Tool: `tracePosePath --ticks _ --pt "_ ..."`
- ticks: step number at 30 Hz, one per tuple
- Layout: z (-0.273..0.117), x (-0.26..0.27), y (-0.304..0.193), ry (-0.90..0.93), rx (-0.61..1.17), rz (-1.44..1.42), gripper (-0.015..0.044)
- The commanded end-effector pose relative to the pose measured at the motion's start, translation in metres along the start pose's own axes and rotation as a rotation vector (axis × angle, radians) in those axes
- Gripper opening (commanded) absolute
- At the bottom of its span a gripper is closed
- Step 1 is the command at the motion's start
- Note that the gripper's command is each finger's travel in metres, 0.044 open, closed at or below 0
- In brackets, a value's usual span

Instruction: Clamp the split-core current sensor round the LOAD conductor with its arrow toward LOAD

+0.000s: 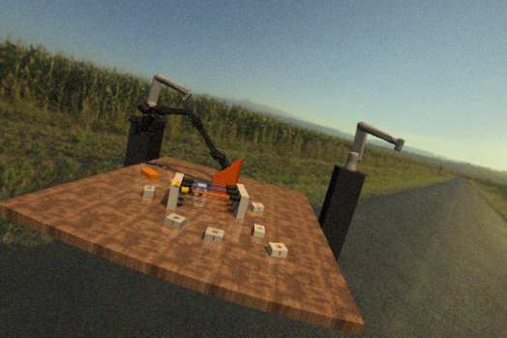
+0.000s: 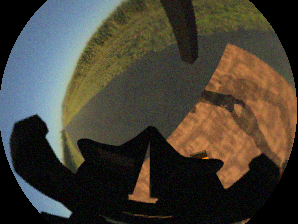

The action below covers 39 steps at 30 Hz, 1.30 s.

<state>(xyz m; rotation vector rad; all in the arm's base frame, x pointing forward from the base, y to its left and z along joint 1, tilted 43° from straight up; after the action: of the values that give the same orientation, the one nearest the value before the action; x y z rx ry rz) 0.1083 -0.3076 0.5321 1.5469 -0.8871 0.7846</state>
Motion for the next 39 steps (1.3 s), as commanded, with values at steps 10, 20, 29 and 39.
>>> tracePosePath --ticks 10,20,29,39 --pt "-0.054 0.003 -0.1 0.302 0.306 -0.343 0.0263" --pt "-0.148 -0.038 -0.193 0.781 0.549 -0.696 0.044" --pt "-0.239 -0.114 -0.241 1.308 0.629 -0.916 0.044" --pt "-0.271 -0.152 -0.249 1.528 0.619 -0.964 0.044"
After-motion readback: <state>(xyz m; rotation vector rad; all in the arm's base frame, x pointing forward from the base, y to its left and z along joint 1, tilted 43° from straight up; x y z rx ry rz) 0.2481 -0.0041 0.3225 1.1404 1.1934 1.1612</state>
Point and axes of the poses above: the point midway between the two fingers, 35 mm back from their tips, its own z axis out along the fingers, its own x axis across the jaws, y = z × x, the point moved 7 cm from there along -z, back along the fingers, and after that the axes turned 5 degrees about -z, right-handed, at the moved point
